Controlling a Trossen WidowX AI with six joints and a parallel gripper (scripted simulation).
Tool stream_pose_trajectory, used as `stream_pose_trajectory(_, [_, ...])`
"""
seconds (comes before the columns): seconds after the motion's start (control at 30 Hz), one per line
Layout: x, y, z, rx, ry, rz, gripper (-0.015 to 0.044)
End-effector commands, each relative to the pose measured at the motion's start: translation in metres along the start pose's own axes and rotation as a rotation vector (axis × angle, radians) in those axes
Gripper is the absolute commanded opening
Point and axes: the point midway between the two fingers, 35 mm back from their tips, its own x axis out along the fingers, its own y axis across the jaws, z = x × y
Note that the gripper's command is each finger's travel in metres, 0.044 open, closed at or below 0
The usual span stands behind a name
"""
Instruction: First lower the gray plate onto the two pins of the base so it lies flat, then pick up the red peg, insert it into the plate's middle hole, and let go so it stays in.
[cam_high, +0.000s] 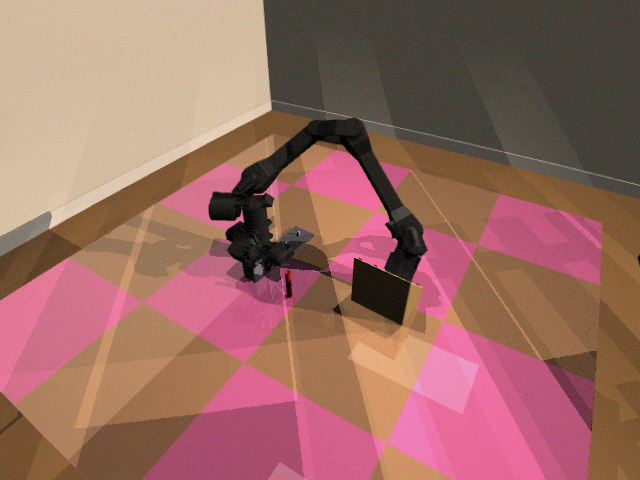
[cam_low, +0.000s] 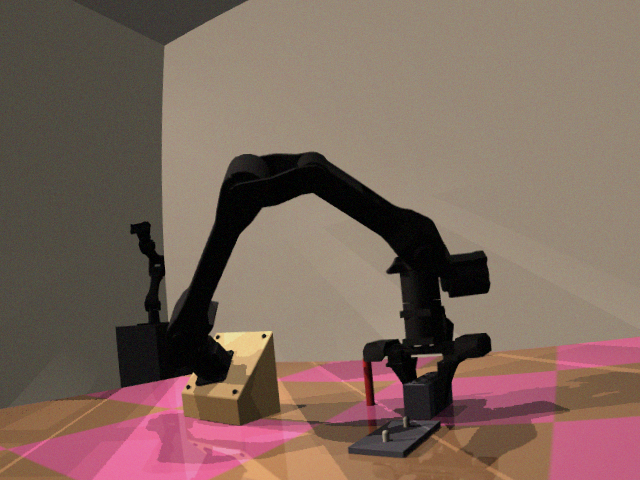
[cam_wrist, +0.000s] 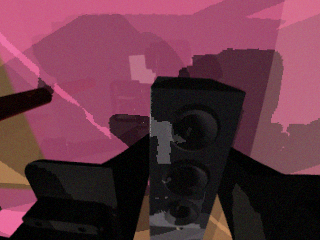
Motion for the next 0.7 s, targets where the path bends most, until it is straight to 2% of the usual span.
stream_pose_trajectory(0.0, [-0.009, -0.002, 0.001, 0.003, -0.001, -0.004, 0.0])
stream_pose_trajectory(0.67, [-0.071, -0.002, 0.003, 0.001, -0.008, -0.004, 0.0])
